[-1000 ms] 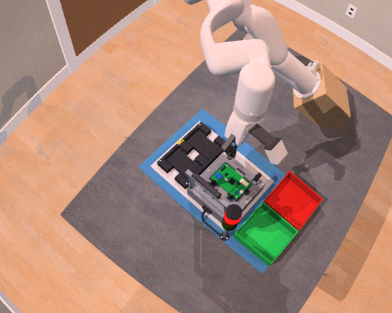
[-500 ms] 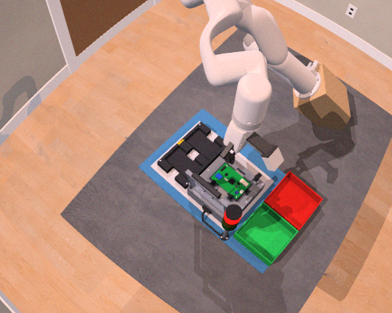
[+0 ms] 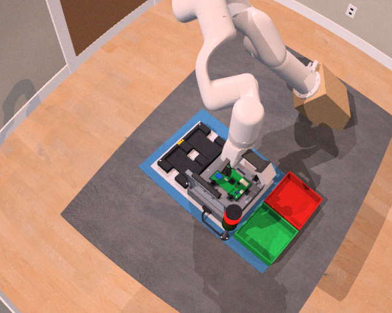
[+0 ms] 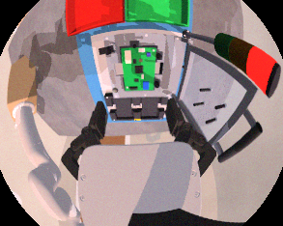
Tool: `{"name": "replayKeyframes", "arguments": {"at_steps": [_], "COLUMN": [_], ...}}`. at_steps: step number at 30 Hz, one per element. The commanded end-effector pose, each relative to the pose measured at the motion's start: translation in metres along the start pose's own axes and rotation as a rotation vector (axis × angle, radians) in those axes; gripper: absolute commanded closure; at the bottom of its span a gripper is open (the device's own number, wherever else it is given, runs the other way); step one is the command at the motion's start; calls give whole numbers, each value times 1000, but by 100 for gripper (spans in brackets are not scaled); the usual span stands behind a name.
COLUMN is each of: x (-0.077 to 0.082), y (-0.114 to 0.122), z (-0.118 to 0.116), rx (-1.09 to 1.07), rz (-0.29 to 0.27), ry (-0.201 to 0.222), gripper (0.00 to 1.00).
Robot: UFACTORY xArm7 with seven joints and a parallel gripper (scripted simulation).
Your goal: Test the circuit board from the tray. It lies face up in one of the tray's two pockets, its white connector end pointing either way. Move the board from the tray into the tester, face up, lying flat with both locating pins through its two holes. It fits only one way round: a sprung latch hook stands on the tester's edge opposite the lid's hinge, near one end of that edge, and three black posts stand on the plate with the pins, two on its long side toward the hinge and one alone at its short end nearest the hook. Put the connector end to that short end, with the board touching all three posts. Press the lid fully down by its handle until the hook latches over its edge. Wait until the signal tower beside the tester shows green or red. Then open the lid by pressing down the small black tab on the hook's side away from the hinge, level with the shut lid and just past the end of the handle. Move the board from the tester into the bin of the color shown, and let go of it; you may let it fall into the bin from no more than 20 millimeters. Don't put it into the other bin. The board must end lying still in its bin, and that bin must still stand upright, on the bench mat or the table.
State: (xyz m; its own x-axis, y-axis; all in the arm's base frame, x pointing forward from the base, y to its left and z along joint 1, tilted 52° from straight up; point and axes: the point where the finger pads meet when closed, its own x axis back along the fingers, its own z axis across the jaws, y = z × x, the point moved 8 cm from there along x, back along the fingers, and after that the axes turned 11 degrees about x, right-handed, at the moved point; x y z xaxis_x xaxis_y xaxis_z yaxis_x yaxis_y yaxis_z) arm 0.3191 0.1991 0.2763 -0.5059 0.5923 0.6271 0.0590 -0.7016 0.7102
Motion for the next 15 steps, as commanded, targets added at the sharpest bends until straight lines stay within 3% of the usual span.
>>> {"name": "replayKeyframes", "arguments": {"at_steps": [1, 8, 15], "x": [-22, -50, -60], "y": [-2, -2, -2], "z": [6, 6, 7], "rx": [-3, -3, -3], "rz": [-1, -1, -1], "ry": [15, 15, 15], "gripper": [0, 0, 0]}}
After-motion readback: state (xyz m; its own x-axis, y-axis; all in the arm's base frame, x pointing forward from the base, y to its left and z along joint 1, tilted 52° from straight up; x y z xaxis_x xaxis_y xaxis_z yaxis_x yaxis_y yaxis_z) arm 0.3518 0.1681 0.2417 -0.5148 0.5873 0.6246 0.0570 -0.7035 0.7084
